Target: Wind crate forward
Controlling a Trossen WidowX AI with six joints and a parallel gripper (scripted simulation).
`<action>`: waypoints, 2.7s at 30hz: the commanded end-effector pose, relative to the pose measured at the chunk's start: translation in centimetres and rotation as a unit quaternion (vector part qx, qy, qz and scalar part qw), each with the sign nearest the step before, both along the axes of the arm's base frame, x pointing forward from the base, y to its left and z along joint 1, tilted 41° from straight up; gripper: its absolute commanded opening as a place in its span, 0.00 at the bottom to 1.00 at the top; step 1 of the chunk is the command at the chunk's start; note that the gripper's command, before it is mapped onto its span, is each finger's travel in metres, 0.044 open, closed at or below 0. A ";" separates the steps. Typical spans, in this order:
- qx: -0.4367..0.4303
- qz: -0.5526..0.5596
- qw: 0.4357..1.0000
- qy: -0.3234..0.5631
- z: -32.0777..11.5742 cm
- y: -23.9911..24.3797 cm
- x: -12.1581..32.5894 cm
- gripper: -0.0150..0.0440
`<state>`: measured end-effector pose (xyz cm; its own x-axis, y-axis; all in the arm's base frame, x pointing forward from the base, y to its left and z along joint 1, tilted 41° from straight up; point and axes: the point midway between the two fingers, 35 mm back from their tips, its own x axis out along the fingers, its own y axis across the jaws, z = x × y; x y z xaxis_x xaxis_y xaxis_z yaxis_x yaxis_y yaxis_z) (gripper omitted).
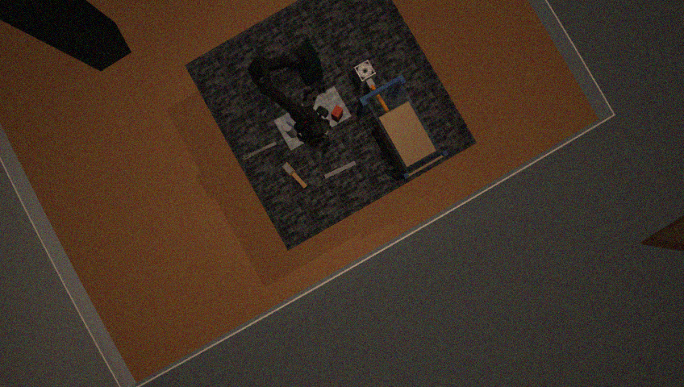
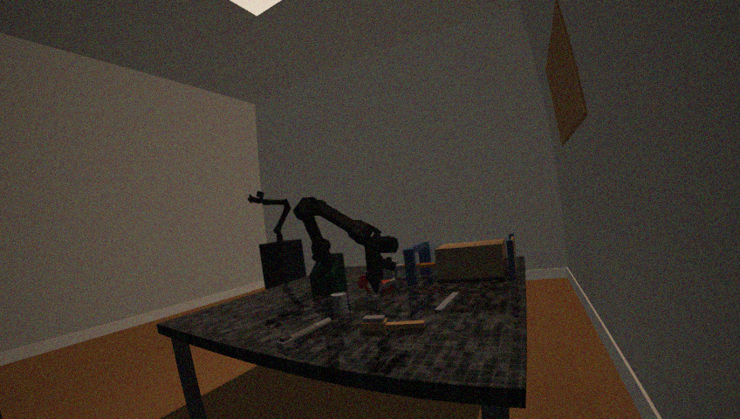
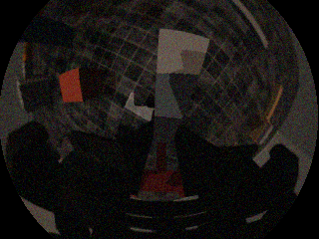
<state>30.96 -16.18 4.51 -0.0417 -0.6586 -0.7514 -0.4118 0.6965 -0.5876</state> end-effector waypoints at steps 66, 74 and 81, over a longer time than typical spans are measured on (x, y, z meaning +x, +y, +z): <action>-0.002 0.578 0.607 0.545 -12.8 35.2 -7.7 0.25; -0.067 0.571 0.607 0.549 -12.2 35.8 -7.8 0.25; -0.118 0.563 0.606 0.548 -11.8 36.4 -8.0 0.25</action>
